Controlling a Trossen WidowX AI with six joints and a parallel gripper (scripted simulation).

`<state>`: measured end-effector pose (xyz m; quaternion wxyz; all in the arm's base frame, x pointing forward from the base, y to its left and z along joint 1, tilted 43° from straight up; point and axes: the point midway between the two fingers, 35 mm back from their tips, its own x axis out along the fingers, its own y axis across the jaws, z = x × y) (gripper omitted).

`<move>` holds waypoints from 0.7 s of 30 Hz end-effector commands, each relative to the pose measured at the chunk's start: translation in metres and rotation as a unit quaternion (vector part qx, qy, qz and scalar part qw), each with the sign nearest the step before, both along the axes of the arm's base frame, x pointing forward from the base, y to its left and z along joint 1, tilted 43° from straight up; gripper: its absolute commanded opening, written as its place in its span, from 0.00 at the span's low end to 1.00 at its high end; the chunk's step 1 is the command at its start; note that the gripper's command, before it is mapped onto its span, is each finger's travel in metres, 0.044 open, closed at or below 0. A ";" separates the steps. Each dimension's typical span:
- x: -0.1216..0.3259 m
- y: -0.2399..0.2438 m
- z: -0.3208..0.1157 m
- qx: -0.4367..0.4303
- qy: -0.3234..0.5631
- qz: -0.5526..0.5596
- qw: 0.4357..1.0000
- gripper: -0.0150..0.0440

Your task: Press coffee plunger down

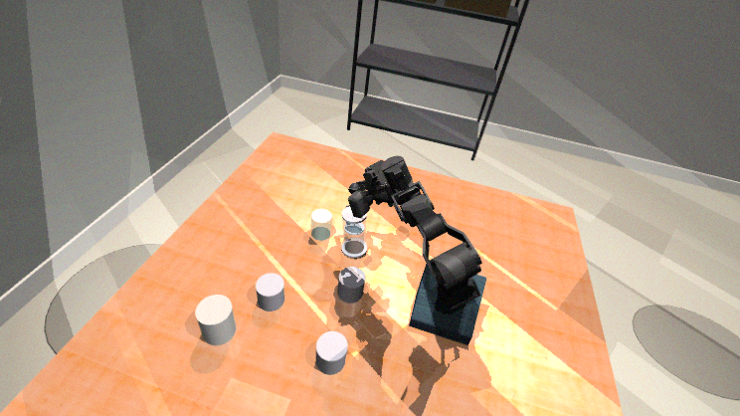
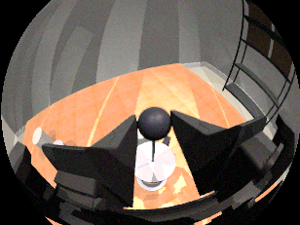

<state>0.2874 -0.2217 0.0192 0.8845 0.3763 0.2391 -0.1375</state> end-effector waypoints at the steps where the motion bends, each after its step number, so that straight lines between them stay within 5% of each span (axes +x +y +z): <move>1: -0.005 0.030 -0.030 0.043 0.029 0.014 0.999 0.47; 21: 0.012 0.040 -0.046 0.044 0.026 0.014 0.999 0.47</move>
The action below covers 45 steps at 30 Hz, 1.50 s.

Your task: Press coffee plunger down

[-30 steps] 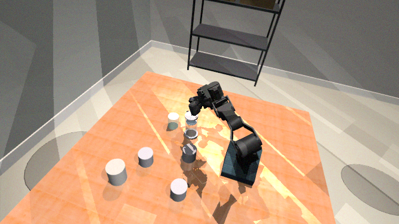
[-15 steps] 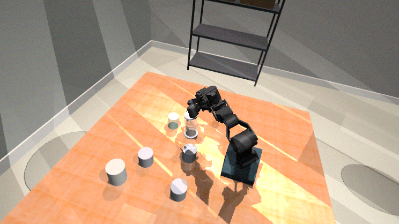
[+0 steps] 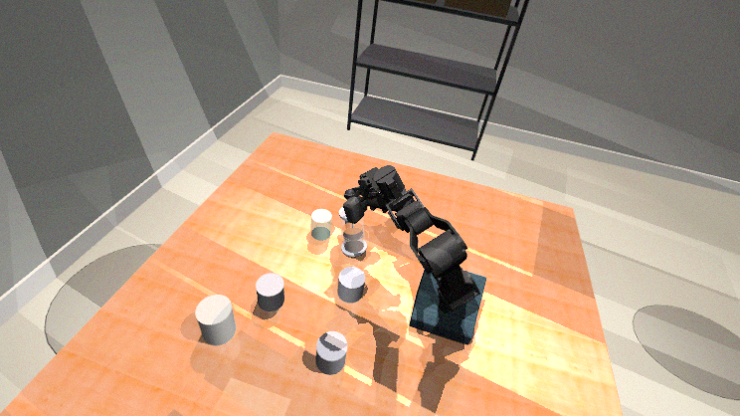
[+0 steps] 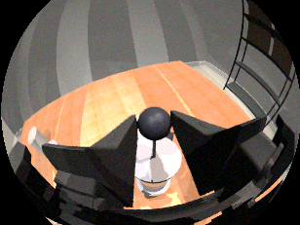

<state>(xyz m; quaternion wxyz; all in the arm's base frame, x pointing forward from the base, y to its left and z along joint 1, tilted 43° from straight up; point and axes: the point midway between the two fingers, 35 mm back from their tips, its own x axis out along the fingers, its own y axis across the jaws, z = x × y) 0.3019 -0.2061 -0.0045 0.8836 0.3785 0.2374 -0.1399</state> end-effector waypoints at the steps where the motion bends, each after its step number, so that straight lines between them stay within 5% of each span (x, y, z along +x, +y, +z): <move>1: -0.002 0.024 -0.022 0.043 0.026 0.017 0.999 0.47; 45: 0.001 0.016 -0.024 0.042 0.026 0.018 0.999 0.47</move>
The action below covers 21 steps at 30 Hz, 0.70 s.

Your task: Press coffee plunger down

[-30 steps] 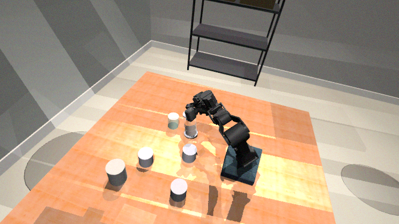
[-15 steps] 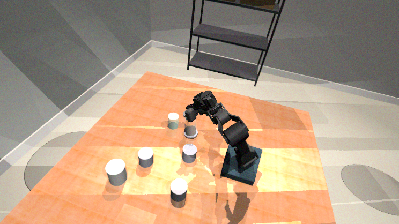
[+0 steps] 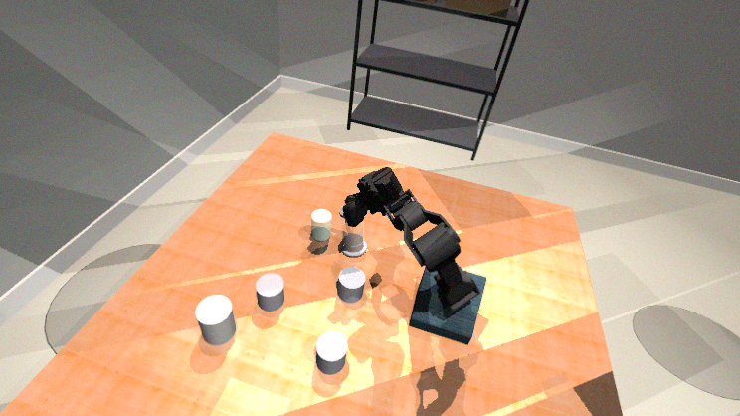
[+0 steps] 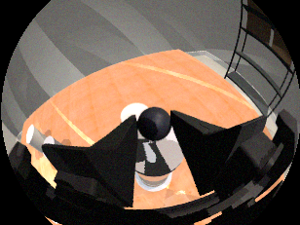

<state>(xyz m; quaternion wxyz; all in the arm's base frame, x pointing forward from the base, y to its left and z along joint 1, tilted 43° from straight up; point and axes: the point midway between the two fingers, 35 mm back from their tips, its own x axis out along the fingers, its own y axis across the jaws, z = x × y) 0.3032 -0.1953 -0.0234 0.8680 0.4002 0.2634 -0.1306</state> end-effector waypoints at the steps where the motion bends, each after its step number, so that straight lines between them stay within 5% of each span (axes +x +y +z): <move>1: 0.000 0.005 -0.005 0.011 0.005 0.007 1.000 0.47; 21: 0.002 0.003 -0.006 0.011 0.005 0.007 1.000 0.47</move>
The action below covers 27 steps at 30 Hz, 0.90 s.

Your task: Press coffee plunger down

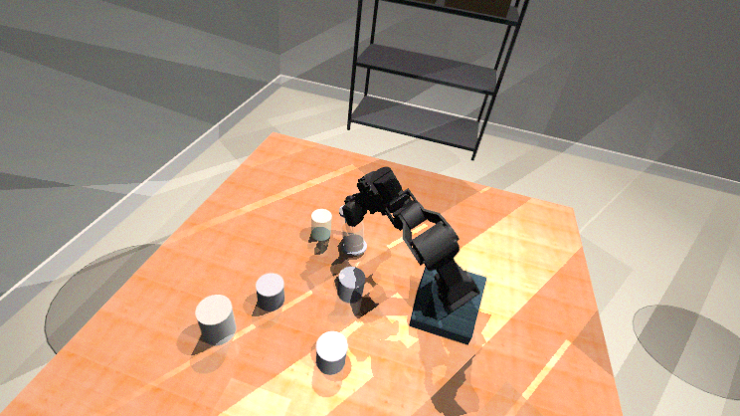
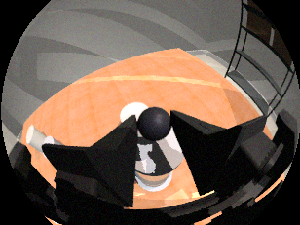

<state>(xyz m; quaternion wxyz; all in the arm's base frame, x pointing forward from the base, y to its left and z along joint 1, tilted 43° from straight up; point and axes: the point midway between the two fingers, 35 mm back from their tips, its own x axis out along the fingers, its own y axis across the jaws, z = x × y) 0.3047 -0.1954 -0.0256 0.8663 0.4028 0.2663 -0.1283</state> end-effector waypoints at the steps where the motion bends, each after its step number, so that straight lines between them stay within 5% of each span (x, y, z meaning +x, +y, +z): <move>1: 0.000 0.004 -0.004 0.007 0.004 0.005 1.000 0.47; 18: 0.001 0.000 -0.001 0.001 0.000 0.001 1.000 0.47; 27: 0.001 0.000 -0.001 0.001 0.000 0.001 1.000 0.87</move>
